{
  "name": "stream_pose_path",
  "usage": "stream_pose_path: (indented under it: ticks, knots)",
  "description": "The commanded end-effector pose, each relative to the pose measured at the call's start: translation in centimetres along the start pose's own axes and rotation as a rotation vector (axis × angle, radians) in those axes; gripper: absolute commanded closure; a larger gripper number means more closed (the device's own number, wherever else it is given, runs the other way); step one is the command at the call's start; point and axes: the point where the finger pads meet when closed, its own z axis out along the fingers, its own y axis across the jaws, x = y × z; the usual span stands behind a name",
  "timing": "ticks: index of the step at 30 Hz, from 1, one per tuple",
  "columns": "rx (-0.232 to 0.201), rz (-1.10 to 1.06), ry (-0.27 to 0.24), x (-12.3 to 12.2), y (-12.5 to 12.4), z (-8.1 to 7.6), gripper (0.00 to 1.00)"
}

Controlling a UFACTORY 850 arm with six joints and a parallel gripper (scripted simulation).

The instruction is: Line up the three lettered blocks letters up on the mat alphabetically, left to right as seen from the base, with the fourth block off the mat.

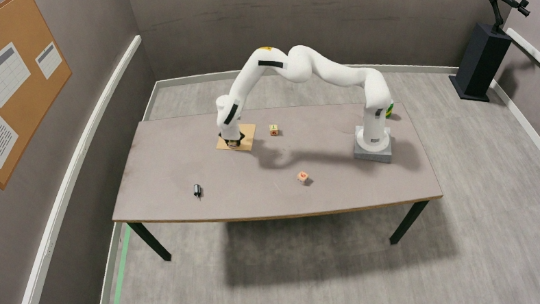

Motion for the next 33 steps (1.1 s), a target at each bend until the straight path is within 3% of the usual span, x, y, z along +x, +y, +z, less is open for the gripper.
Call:
stream_pose_path:
  ticks: [1, 3, 16, 25, 26, 33]
  knots:
    - [0.003, 0.000, 0.000, 0.0, -0.1, -1.3, 0.35]
    - [0.003, 0.000, 0.000, 0.0, -0.1, -1.3, 0.35]
    - [0.003, 0.000, 0.000, 0.0, -0.1, -7.7, 0.35]
    - [0.003, 0.000, 0.000, 0.0, -0.1, -8.5, 0.35]
    - [0.003, 0.000, 0.000, 0.0, -0.1, -8.5, 0.00]
    - [0.003, 0.000, 0.000, 0.0, -0.1, -8.5, 0.00]
